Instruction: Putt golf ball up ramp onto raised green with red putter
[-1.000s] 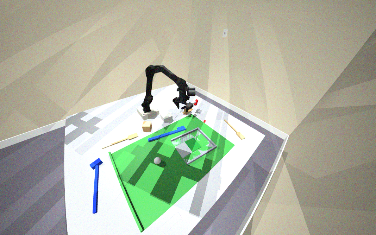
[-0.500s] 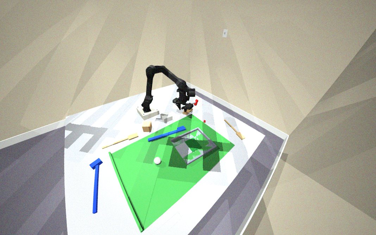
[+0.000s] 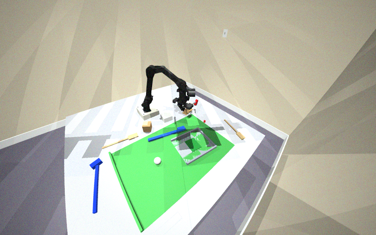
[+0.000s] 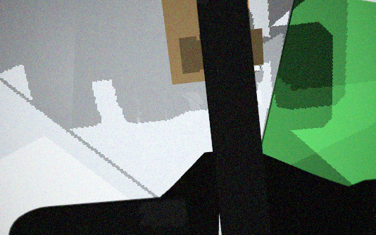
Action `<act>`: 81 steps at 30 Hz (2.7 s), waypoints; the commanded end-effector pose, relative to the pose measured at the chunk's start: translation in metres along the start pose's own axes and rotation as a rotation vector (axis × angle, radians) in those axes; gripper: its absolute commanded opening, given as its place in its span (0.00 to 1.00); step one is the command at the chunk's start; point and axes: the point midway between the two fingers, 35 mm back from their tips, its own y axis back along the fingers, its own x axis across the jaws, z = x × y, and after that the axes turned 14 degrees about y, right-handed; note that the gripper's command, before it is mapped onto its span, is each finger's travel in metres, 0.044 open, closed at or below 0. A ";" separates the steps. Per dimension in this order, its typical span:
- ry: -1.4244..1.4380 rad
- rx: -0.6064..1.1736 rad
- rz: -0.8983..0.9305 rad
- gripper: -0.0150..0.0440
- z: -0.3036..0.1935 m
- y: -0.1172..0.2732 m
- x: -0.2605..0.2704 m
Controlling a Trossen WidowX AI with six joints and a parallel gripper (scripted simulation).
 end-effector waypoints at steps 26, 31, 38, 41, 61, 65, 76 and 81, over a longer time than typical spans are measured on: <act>-0.032 0.010 0.002 0.25 -0.001 0.091 -0.004; -0.136 0.014 -0.003 0.25 -0.025 0.092 -0.010; -0.285 0.025 -0.016 0.25 -0.061 0.093 -0.018; -0.348 0.030 -0.022 0.25 -0.078 0.094 -0.019; -0.784 0.065 -0.064 0.25 -0.185 0.103 -0.013; -0.870 0.072 -0.068 0.25 -0.206 0.105 -0.007; -1.103 0.086 -0.068 0.25 -0.259 0.110 0.018; -1.210 0.092 -0.068 0.25 -0.282 0.112 0.033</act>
